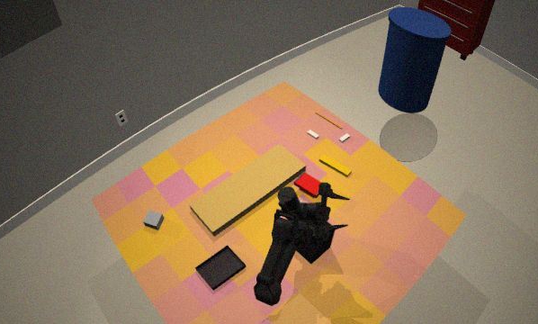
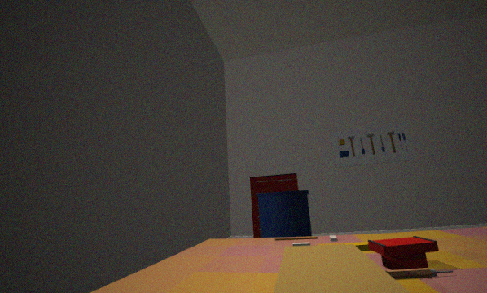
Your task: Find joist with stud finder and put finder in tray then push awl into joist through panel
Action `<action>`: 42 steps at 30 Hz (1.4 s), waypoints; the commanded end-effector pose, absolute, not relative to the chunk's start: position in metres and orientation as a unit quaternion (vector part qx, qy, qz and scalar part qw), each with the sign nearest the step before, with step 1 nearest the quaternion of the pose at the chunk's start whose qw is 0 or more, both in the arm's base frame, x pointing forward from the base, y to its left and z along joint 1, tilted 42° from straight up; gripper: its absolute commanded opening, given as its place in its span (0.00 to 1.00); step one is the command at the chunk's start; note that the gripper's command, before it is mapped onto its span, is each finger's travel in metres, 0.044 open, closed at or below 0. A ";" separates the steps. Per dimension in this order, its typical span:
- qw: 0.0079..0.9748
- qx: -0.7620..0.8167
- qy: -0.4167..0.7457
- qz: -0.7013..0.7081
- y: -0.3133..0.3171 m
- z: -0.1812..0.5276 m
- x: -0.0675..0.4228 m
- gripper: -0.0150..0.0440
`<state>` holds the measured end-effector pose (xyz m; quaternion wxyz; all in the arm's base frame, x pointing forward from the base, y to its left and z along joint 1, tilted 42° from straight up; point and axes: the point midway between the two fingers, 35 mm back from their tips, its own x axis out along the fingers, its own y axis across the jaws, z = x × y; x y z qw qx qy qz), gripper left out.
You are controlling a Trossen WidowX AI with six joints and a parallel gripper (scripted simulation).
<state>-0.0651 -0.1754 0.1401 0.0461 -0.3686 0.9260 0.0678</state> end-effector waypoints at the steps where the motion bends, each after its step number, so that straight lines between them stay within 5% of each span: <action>1: 0.048 -0.371 0.925 0.069 -0.176 0.140 -0.064 0.98; 21: 0.438 -0.428 0.759 0.222 -0.230 0.042 0.076 1.00; 32: 0.637 -0.201 0.680 0.303 -0.195 -0.039 0.147 1.00; 42: 0.699 0.122 0.622 0.331 -0.139 -0.105 0.195 1.00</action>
